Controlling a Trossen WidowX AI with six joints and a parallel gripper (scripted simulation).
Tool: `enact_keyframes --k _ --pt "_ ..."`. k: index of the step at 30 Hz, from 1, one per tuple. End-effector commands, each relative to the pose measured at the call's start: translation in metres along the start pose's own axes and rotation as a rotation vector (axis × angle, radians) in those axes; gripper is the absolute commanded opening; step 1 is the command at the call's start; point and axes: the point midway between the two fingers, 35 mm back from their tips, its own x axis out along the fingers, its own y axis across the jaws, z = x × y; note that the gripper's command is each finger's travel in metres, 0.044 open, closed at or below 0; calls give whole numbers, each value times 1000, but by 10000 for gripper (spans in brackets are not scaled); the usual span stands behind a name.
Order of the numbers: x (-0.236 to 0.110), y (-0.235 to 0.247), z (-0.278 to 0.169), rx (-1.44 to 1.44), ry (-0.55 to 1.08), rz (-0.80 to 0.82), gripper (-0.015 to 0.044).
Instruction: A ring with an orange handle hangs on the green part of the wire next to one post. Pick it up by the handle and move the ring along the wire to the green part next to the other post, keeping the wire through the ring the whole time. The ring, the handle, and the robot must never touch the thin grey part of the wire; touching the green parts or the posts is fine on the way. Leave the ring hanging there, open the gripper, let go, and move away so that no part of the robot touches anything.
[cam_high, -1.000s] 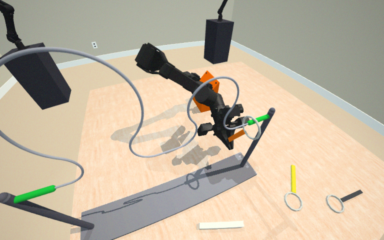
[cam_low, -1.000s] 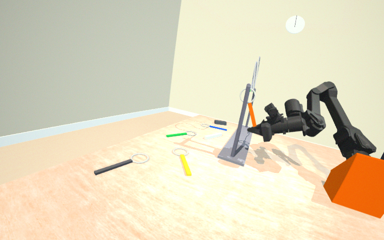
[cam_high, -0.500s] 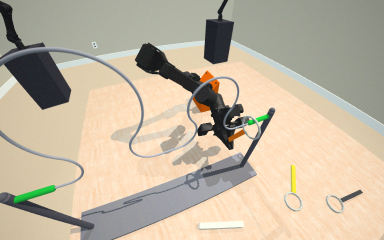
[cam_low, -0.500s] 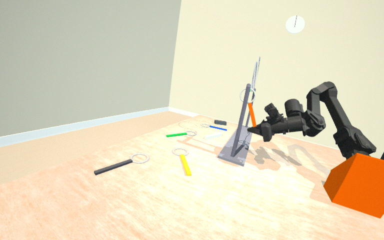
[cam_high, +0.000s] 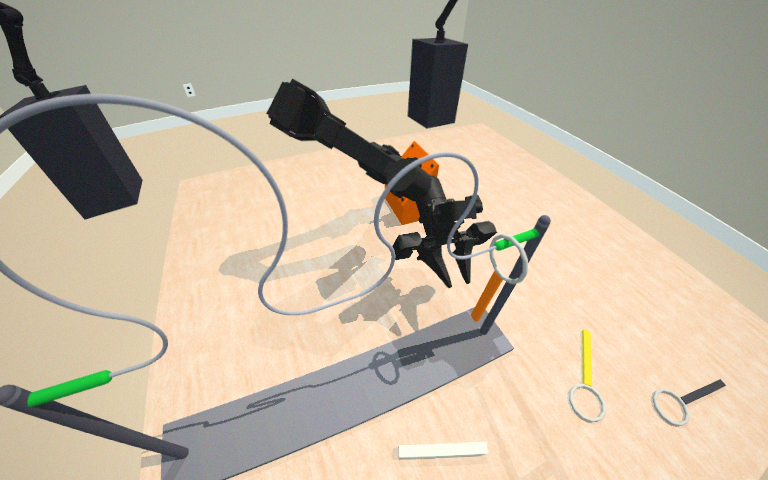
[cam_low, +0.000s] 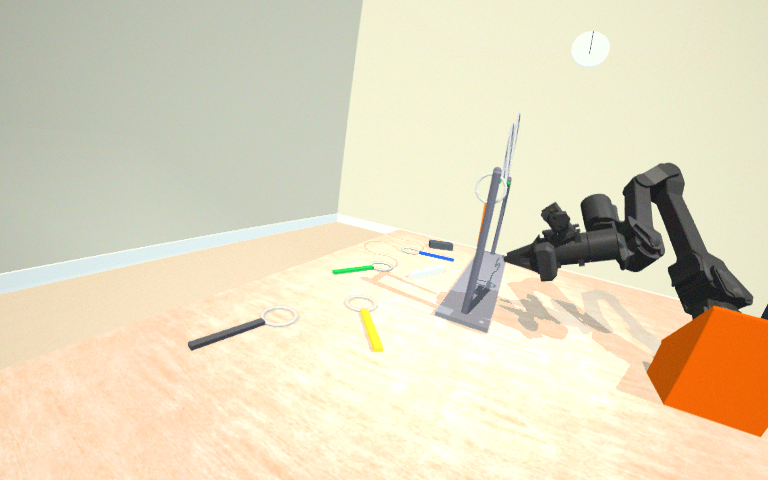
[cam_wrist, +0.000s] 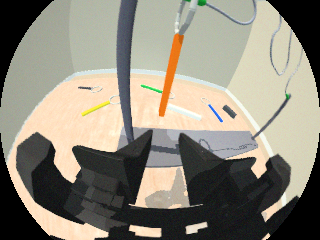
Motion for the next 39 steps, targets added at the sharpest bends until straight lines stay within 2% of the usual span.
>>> enact_keyframes --k 1,5,28,30,34,39 --pt "-17 1 -2 -1 5 1 160" --pt "-27 1 -3 -2 5 2 160" --pt "-27 1 -3 -2 5 2 160" --pt "-33 1 -2 -5 0 5 212" --pt "-68 1 -8 -6 -2 4 317" --pt "-74 0 -9 -6 -2 3 440"
